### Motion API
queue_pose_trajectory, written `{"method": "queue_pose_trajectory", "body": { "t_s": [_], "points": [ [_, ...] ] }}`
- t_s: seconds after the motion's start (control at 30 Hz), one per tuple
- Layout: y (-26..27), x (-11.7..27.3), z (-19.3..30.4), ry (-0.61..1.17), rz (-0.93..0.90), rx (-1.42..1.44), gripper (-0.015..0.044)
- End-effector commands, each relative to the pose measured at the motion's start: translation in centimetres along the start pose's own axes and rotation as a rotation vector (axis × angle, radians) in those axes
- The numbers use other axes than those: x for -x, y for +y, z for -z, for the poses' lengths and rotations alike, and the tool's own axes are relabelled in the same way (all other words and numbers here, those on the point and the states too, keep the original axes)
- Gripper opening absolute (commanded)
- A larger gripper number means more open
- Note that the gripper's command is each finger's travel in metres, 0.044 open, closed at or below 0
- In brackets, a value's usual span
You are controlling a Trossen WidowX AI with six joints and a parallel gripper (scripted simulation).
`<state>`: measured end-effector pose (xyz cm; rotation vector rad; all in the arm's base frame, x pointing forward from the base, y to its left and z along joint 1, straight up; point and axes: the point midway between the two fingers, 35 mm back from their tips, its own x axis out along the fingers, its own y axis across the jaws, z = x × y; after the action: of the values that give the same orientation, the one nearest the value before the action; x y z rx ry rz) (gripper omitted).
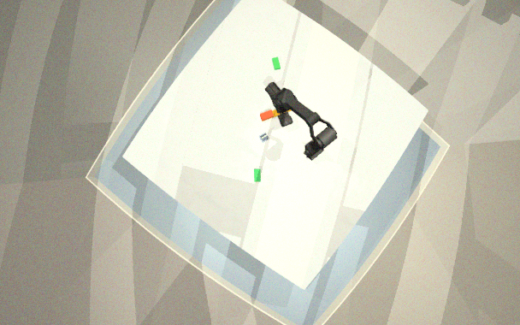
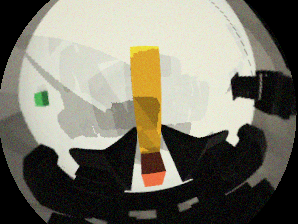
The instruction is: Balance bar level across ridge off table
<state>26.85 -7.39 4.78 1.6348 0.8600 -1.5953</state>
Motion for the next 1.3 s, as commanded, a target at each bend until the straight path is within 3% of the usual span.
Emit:
{"method": "queue_pose_trajectory", "body": {
  "t_s": [0.0,0.13,0.27,1.27],
  "points": [
    [0.0,0.0,0.0,0.0,-0.001,0.0,0.0118],
    [0.0,0.0,0.0,0.0,-0.001,0.0,0.0091],
    [0.1,0.6,0.0,0.0,-0.001,0.0,0.0],
    [0.2,8.2,0.1,-0.002,-0.002,0.003,0.0]
  ]
}}
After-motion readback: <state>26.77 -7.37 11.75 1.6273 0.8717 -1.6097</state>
